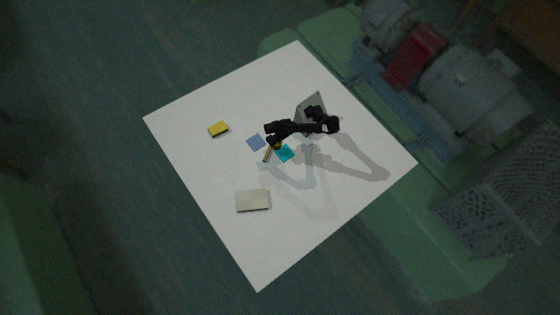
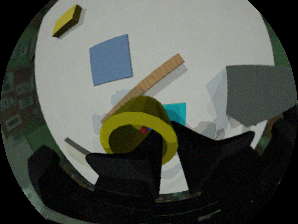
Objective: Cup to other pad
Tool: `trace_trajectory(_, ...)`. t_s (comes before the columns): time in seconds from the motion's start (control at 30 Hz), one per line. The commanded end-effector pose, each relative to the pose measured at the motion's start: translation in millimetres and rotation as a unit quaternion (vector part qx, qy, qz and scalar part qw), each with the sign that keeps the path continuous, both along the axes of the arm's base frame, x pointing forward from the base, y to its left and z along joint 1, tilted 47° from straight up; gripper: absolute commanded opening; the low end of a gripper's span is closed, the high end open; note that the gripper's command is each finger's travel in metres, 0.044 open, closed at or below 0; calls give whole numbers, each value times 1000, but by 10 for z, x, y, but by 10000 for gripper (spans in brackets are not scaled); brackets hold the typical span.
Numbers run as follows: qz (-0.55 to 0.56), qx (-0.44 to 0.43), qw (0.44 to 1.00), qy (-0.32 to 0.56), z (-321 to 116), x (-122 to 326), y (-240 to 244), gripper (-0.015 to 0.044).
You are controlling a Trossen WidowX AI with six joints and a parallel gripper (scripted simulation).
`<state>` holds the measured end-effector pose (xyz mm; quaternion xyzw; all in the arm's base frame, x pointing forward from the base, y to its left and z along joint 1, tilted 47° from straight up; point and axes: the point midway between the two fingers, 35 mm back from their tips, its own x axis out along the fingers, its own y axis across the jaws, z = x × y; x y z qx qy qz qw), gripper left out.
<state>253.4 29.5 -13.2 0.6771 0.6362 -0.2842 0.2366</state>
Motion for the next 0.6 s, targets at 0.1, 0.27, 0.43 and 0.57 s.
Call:
trace_trajectory(0.1,-2,3,1000,3,79,-74,90,0)
trace_trajectory(0.27,-2,3,1000,4,132,-115,143,0)
trace_trajectory(0.43,-2,3,1000,4,184,-155,194,0)
trace_trajectory(0.57,-2,3,1000,4,222,-187,233,0)
